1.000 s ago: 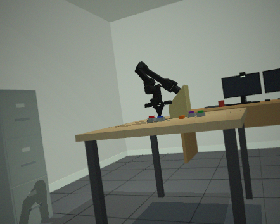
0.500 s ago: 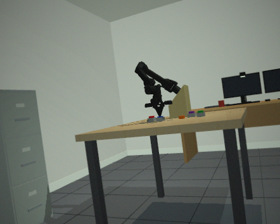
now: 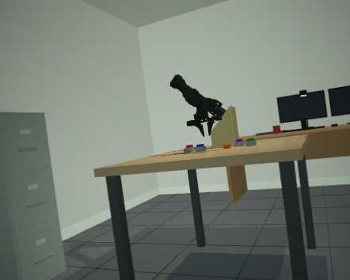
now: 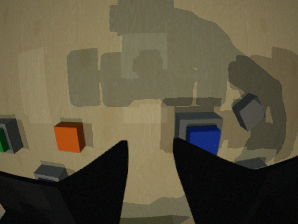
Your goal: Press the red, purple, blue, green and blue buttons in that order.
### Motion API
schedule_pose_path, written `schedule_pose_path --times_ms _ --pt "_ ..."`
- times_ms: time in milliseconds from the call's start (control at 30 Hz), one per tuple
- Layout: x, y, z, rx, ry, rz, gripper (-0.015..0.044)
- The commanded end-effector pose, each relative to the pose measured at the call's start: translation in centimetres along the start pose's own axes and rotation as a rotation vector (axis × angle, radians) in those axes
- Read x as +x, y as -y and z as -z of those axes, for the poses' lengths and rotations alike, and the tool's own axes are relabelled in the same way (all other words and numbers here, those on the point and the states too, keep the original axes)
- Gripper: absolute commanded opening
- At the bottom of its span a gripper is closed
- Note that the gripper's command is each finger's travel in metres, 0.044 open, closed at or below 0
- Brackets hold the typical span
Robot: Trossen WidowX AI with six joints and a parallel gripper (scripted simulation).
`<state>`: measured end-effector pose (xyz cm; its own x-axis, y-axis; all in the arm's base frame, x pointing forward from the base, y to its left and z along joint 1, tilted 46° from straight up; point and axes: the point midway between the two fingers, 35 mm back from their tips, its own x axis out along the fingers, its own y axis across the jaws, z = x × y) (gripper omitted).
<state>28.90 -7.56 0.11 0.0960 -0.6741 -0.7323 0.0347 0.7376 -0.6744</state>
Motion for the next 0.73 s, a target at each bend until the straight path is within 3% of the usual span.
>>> schedule_pose_path --times_ms 0,200,433,700 --pt "-1.5 -7.0 -0.8 -0.025 -0.004 -0.044 0.0256" --pt "-3.1 -15.7 -0.1 -0.021 -0.021 -0.038 0.0400" --pt "-4.0 -24.2 3.8 -0.002 -0.019 0.029 0.0400" --pt "-4.0 -24.8 4.3 0.001 -0.018 0.036 0.0400"
